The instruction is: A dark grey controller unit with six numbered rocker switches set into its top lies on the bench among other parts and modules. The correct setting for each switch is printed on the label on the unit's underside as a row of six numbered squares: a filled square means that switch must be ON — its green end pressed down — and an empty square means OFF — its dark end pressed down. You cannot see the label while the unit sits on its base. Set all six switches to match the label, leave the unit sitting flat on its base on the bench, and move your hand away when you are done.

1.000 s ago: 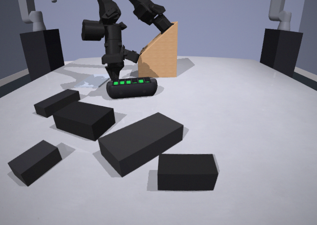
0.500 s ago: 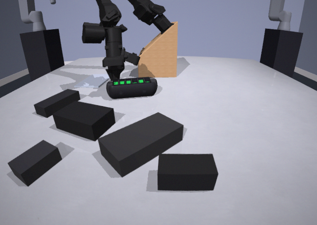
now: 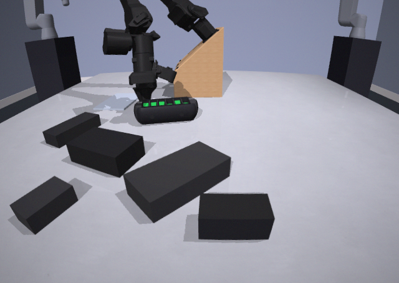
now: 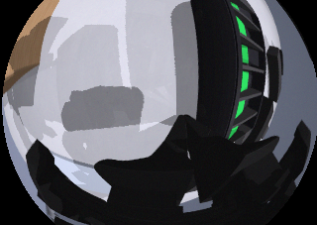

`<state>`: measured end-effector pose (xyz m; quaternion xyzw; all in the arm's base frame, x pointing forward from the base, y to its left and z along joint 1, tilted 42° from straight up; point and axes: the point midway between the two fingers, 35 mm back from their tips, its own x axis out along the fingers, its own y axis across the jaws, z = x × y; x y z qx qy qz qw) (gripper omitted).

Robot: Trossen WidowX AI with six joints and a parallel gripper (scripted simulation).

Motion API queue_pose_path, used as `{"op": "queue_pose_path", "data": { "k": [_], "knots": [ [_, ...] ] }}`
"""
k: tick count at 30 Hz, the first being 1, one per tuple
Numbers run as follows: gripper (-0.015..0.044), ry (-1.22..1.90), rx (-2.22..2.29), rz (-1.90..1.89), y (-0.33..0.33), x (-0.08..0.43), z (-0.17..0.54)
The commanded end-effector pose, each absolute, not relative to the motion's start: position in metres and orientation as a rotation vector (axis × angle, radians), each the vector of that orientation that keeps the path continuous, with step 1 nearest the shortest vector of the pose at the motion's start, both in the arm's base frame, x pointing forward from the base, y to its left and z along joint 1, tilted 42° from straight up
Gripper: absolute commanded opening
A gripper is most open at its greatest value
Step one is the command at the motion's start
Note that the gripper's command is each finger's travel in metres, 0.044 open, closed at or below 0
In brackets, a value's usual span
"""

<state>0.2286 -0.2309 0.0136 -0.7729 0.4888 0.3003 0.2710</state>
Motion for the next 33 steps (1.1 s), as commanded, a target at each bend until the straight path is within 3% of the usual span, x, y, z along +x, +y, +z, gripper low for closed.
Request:
{"op": "queue_pose_path", "data": {
  "k": [1, 33],
  "knots": [
    [0.0, 1.324, -2.076, 0.81, -0.231, 0.23, 0.012],
    [0.0, 1.322, -2.074, 0.81, -0.227, 0.263, 0.01]
  ]
}}
